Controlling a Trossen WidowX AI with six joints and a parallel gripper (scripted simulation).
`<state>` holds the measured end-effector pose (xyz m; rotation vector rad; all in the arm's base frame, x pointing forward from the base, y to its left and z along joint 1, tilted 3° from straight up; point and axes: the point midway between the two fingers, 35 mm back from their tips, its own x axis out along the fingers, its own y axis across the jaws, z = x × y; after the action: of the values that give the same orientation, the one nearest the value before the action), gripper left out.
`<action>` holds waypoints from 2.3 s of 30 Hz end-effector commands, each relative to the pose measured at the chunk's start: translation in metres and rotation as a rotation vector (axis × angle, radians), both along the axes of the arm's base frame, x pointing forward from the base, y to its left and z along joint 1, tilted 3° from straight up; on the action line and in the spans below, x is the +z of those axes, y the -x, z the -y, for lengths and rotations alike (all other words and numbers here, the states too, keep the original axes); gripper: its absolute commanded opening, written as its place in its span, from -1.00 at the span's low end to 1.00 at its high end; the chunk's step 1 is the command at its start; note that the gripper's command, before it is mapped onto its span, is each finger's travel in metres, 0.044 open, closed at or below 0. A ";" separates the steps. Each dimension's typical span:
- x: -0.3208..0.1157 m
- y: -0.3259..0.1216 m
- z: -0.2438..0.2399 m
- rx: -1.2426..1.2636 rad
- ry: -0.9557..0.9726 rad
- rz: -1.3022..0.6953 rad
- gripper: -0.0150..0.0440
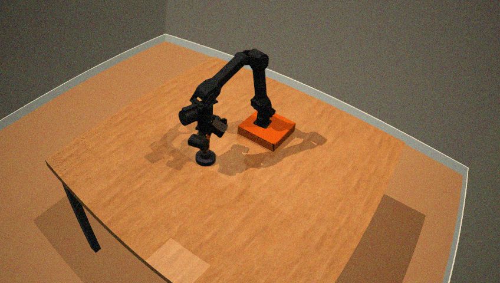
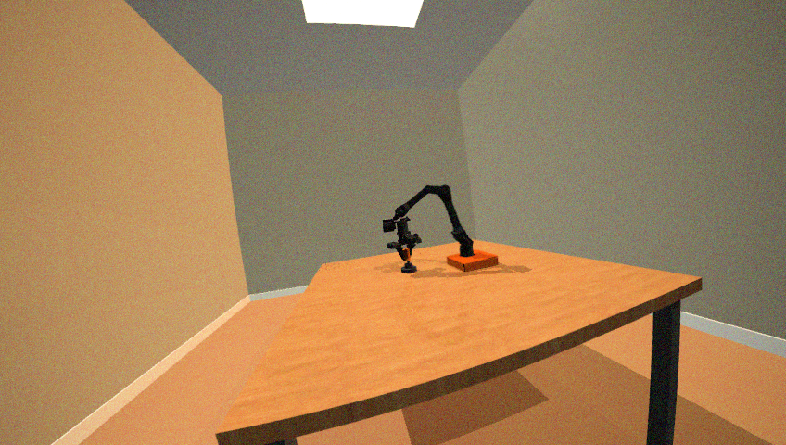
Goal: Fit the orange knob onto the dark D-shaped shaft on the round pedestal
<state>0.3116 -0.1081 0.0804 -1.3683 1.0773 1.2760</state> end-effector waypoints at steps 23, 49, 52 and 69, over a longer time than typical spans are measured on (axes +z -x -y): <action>-0.001 0.006 -0.003 0.212 0.015 0.003 -0.49; 0.005 0.001 0.000 0.421 0.031 0.004 -0.49; 0.004 0.001 0.000 0.421 0.031 0.004 -0.49; 0.001 0.005 -0.002 0.421 0.030 0.003 -0.49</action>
<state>0.3069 -0.1065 0.0808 -1.6717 0.8362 1.5630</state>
